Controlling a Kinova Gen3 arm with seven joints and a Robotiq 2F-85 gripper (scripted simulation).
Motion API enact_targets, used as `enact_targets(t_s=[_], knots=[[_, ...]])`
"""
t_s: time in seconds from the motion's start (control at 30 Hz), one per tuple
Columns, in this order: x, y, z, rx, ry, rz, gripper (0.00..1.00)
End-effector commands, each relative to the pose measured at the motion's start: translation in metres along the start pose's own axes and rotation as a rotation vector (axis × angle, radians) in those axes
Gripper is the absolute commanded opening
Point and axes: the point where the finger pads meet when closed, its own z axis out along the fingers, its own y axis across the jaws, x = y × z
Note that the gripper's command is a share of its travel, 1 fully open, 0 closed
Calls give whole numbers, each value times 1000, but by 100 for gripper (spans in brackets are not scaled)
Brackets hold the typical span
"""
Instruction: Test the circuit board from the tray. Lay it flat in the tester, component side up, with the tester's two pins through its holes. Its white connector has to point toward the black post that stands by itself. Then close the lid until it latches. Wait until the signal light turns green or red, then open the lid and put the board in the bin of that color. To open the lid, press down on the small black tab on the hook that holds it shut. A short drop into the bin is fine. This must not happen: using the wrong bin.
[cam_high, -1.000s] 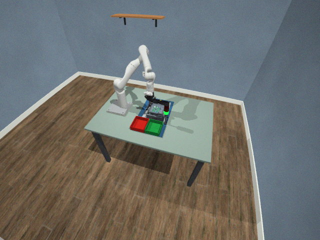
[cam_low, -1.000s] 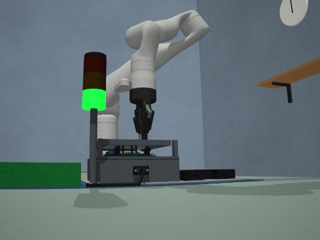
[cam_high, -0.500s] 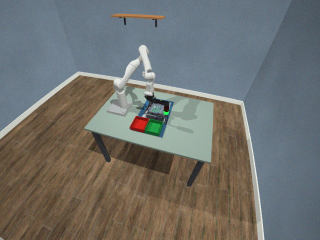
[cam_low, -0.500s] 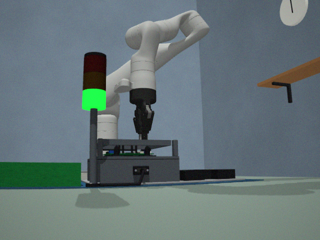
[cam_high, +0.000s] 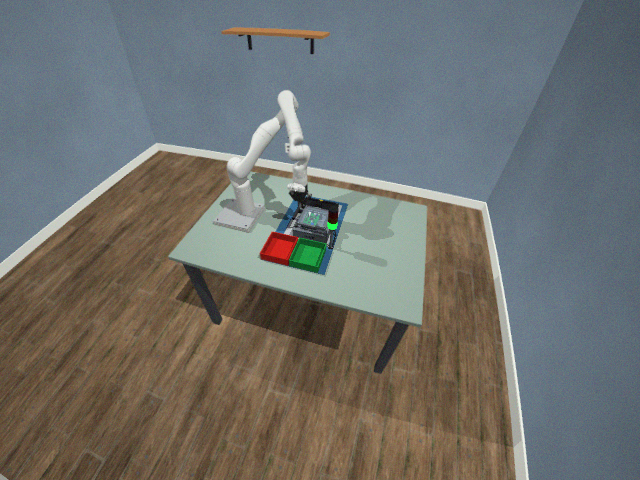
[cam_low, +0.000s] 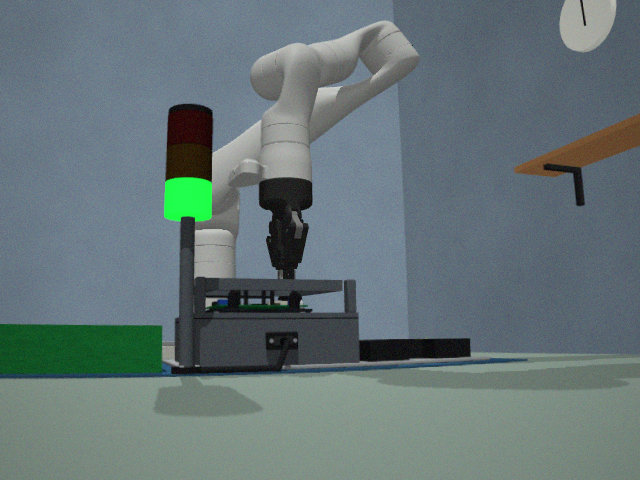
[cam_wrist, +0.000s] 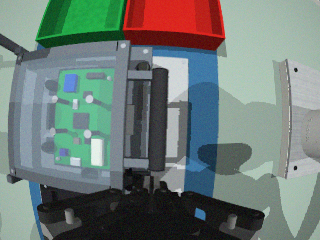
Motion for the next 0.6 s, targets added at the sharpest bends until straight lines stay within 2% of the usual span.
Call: enact_targets(t_s=[0.0, 0.4, 0.57], knots=[[0, -1, 1, 3, 1, 0, 0], [0, -1, -2, 3, 1, 0, 0], [0, -1, -24, 3, 1, 0, 0]])
